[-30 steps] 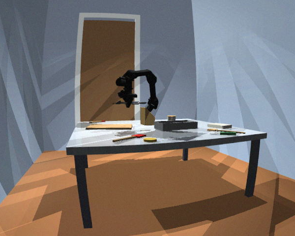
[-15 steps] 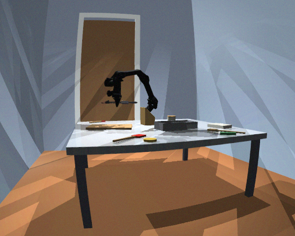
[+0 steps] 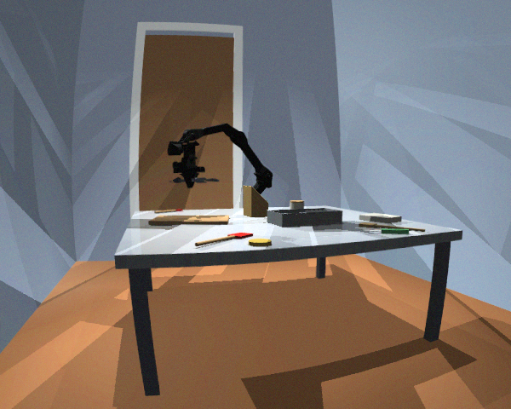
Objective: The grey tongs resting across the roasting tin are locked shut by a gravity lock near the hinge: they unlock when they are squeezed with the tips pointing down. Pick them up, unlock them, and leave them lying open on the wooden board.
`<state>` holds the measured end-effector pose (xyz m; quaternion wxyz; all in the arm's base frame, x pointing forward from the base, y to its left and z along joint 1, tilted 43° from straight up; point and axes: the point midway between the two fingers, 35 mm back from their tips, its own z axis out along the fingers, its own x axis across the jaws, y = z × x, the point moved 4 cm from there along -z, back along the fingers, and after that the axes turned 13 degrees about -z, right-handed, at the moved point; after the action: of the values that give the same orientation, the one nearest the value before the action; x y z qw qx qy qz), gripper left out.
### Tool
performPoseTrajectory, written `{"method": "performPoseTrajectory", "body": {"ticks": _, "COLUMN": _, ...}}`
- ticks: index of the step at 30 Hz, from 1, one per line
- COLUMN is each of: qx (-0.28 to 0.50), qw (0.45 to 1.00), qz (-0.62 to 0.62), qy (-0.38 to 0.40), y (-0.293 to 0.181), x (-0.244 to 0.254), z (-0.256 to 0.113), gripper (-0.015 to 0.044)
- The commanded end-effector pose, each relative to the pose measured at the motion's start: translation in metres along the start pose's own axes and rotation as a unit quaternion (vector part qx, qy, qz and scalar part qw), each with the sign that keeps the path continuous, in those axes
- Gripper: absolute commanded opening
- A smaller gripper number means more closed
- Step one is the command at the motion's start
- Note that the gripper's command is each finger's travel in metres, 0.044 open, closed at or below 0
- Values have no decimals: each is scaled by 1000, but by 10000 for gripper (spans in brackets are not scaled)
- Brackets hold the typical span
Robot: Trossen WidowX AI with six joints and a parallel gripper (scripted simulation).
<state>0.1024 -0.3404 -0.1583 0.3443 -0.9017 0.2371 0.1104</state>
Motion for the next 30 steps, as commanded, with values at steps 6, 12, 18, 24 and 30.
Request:
{"method": "performPoseTrajectory", "body": {"ticks": 6, "qx": -7, "qw": 1000, "qz": 23, "qy": 3, "y": 8, "x": -3, "z": -2, "gripper": -150}}
{"method": "performPoseTrajectory", "body": {"ticks": 12, "qx": -38, "qw": 999, "qz": 21, "qy": -15, "y": 6, "x": -1, "z": 0, "gripper": -150}}
{"method": "performPoseTrajectory", "body": {"ticks": 18, "qx": -116, "qw": 992, "qz": 15, "qy": -54, "y": 0, "x": 4, "z": 4, "gripper": -150}}
{"method": "performPoseTrajectory", "body": {"ticks": 24, "qx": -197, "qw": 976, "qz": 12, "qy": -87, "y": -7, "x": 9, "z": 6, "gripper": -150}}
{"method": "performPoseTrajectory", "body": {"ticks": 30, "qx": -278, "qw": 954, "qz": 10, "qy": -112, "y": -15, "x": 13, "z": 6, "gripper": -150}}
